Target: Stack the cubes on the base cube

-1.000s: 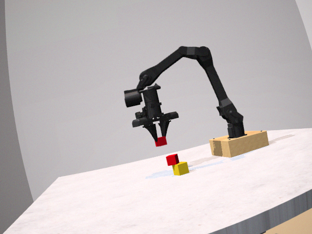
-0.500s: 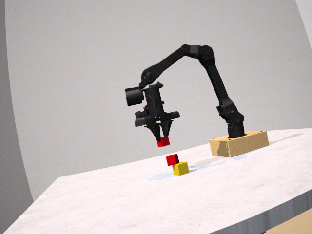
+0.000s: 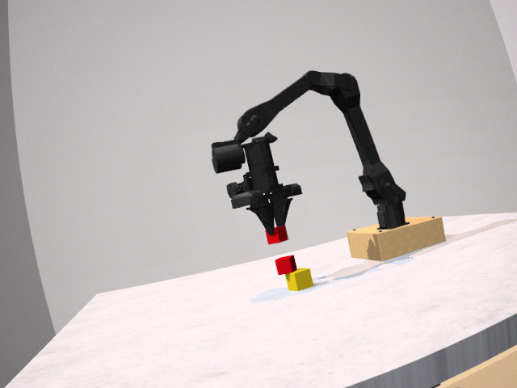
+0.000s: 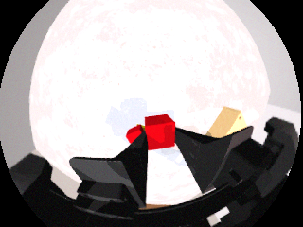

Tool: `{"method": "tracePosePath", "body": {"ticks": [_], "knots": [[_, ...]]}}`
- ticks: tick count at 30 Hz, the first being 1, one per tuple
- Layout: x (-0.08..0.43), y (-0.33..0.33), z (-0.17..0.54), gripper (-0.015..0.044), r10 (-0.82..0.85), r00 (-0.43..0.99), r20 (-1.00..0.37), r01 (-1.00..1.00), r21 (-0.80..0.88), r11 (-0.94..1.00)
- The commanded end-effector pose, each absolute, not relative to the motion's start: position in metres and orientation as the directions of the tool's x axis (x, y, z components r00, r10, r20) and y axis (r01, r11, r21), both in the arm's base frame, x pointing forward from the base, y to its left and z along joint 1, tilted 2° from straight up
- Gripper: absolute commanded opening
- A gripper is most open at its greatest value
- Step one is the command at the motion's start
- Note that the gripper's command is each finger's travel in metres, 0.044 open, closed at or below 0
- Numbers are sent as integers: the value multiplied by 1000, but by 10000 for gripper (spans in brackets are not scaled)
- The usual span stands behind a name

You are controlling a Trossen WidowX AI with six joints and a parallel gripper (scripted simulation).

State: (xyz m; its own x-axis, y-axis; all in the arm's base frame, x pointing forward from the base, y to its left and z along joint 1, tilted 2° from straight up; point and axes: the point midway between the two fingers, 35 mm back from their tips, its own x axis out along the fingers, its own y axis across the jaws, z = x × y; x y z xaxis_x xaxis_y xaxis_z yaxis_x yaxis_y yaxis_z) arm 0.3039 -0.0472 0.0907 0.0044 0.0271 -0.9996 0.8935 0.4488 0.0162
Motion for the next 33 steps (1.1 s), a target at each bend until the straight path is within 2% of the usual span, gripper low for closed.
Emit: {"method": "tracePosePath", "body": {"ticks": [1,33], "knots": [[303,-34,92,105,28,11,-1000,866,24,500],[291,36,91,105,29,7,-1000,673,26,739]]}}
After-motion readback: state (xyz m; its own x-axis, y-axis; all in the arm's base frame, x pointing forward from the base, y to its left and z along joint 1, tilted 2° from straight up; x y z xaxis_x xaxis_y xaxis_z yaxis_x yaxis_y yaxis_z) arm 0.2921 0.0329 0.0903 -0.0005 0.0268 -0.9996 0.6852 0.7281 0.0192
